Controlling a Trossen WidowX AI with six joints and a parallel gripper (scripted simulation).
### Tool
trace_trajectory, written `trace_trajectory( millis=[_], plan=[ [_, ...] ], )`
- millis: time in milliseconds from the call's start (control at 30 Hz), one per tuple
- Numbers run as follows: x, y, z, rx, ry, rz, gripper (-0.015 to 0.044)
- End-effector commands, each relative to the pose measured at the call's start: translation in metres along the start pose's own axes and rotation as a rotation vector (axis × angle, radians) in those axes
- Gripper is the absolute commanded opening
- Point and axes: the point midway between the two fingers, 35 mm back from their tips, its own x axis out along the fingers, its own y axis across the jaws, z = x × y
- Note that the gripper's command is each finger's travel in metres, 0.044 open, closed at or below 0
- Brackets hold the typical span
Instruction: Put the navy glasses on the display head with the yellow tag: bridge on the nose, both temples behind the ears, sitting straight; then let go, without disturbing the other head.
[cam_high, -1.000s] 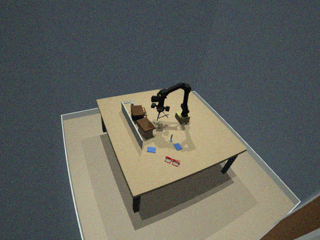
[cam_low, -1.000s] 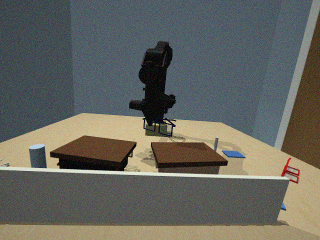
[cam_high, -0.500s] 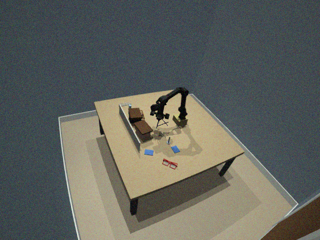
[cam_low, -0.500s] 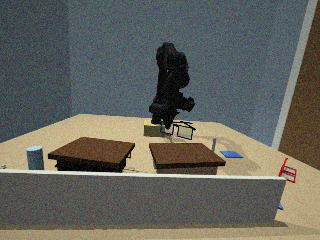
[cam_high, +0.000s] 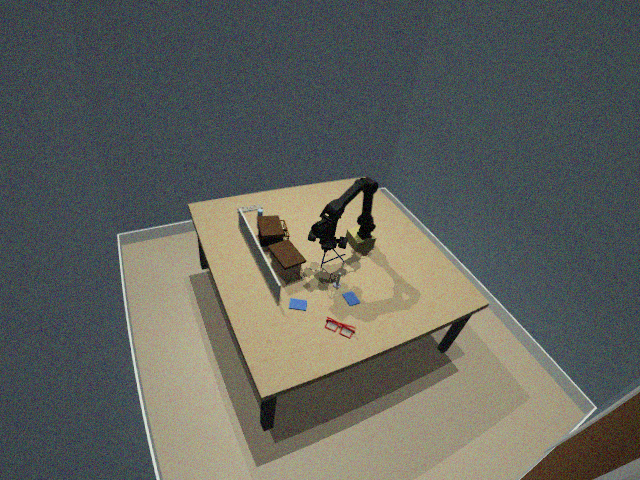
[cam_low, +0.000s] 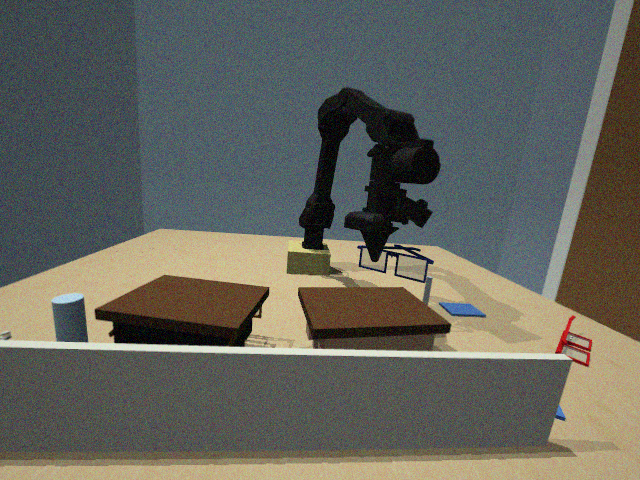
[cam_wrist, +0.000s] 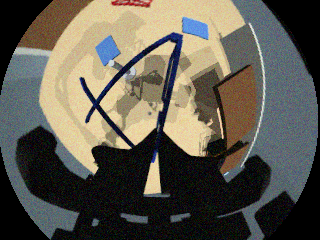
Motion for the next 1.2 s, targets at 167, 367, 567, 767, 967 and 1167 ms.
trace_trajectory(
  millis=[167, 367, 567, 767, 967, 1167],
  plan=[
    [-0.001, 0.035, 0.029, 0.006, -0.003, -0.003, 0.0],
    [-0.002, 0.057, 0.043, 0.006, -0.005, -0.001, 0.0],
    [0.011, 0.056, 0.044, 0.006, -0.005, -0.001, 0.0],
    [0.044, 0.056, 0.044, 0.006, -0.005, -0.001, 0.0],
    [0.059, 0.057, 0.043, 0.006, -0.005, -0.001, 0.0],
    [0.059, 0.053, 0.04, 0.006, -0.005, -0.002, 0.0]
  ],
)
